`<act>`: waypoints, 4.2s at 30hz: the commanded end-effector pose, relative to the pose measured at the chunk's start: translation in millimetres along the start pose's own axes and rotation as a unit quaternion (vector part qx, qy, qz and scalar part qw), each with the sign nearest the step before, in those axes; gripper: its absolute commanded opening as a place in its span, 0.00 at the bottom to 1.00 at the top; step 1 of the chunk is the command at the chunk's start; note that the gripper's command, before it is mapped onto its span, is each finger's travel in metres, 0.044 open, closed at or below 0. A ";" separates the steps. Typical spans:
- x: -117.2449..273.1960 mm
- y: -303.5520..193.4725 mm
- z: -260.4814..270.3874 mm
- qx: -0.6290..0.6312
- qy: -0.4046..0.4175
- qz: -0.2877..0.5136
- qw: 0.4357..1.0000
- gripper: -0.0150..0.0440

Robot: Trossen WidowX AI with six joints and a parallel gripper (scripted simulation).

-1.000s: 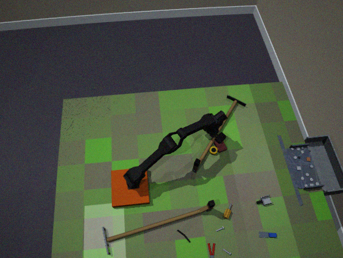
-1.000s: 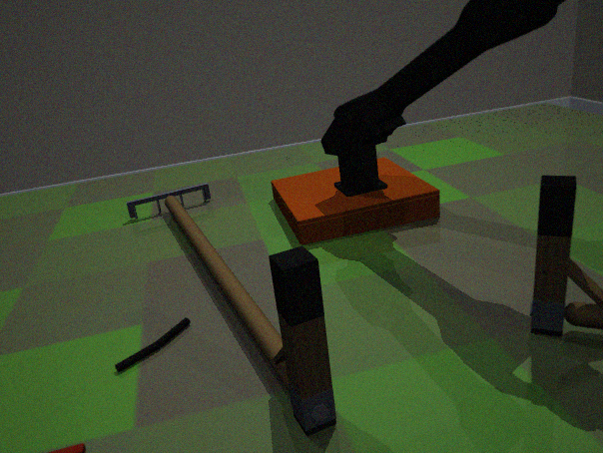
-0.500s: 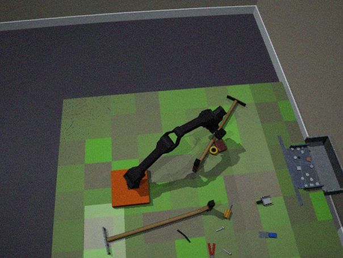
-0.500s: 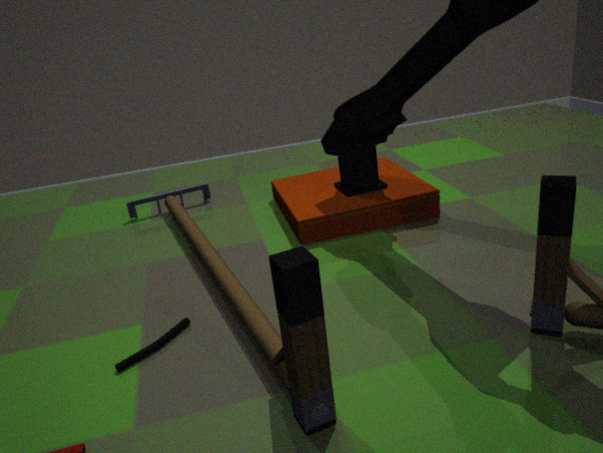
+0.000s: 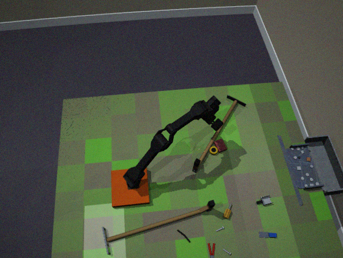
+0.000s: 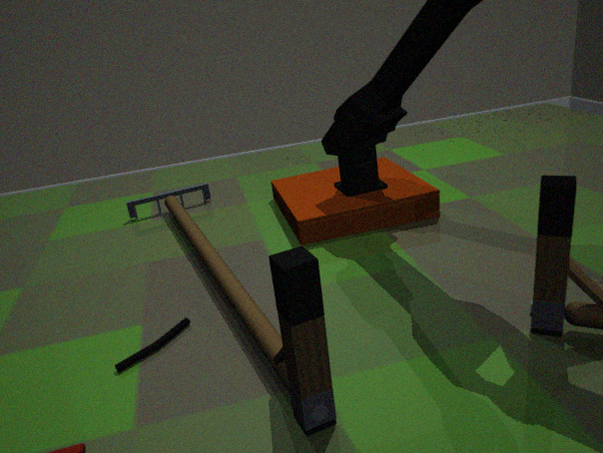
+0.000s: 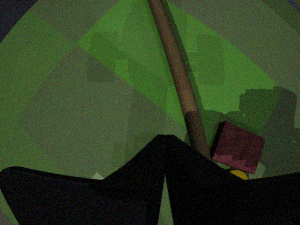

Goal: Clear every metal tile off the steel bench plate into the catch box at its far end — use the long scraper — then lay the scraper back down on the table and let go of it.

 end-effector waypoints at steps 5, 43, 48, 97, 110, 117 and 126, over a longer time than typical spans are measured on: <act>-9.9 -3.1 -0.1 -0.007 -0.003 0.004 1.000 0.25; -101.9 -39.4 -2.2 -0.031 -0.007 0.022 0.999 0.25; -113.1 -46.1 -2.5 -0.034 -0.008 0.024 0.999 0.25; -144.8 -48.8 -33.6 -0.042 -0.010 0.028 0.999 0.25; -146.8 -44.2 -45.5 -0.041 -0.011 0.027 0.999 0.25; -147.8 -42.0 -52.0 -0.041 -0.011 0.026 0.999 0.25; -149.0 -39.3 -60.4 -0.041 -0.012 0.025 0.999 0.25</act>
Point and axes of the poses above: the point midway between the two fingers, 35 mm back from their tips, its own x axis back along the fingers, its own z axis across the jaws, y = z × x, the point moved 6 cm from there along x, back along the fingers, and after that the axes turned 7 degrees about -x, right-handed, at the moved point
